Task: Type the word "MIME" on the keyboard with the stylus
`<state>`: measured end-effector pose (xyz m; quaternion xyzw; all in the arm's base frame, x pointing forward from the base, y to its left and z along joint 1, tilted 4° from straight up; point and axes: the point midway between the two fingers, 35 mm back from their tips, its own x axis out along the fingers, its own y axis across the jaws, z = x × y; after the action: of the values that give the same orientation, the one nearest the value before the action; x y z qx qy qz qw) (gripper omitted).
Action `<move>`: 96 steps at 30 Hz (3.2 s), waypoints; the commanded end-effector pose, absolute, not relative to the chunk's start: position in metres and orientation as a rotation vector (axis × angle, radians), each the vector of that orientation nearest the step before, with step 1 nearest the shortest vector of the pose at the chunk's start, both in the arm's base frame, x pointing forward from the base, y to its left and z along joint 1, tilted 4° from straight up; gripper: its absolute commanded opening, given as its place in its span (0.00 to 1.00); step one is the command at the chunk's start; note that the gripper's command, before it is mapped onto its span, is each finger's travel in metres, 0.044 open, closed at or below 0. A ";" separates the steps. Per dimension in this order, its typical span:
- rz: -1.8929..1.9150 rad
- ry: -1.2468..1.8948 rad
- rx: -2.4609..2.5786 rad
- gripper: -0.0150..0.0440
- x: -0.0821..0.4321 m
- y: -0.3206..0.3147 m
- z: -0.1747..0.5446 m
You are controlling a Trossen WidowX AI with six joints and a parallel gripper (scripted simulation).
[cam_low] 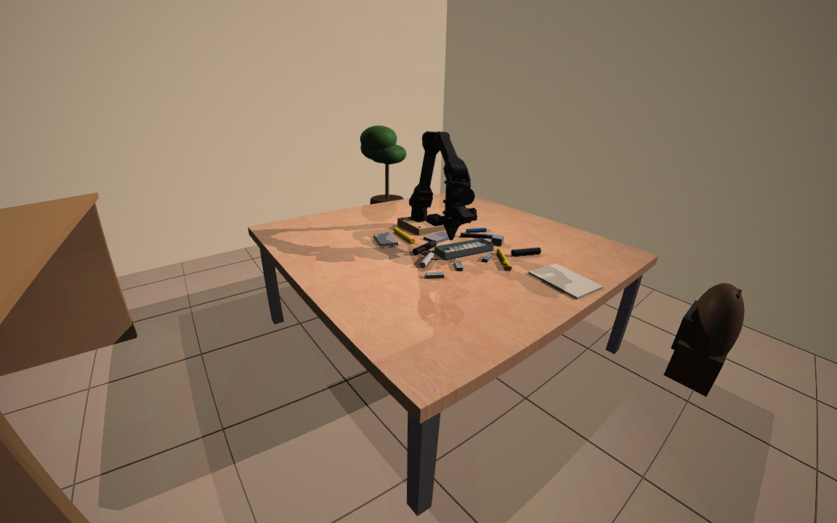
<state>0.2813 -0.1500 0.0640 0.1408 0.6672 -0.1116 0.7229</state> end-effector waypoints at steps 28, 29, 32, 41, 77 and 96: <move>-0.243 1.475 0.323 0.25 0.305 -0.072 0.127; -0.243 1.475 0.323 0.25 0.305 -0.072 0.127; -0.239 1.468 0.325 0.25 0.307 -0.071 0.121; -0.240 1.465 0.326 0.34 0.307 -0.072 0.124; 0.888 0.865 -0.504 0.51 0.231 0.116 0.089; 0.888 0.866 -0.504 0.51 0.231 0.114 0.082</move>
<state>0.2334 0.1146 0.0862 -0.2336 0.3989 0.4082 0.7872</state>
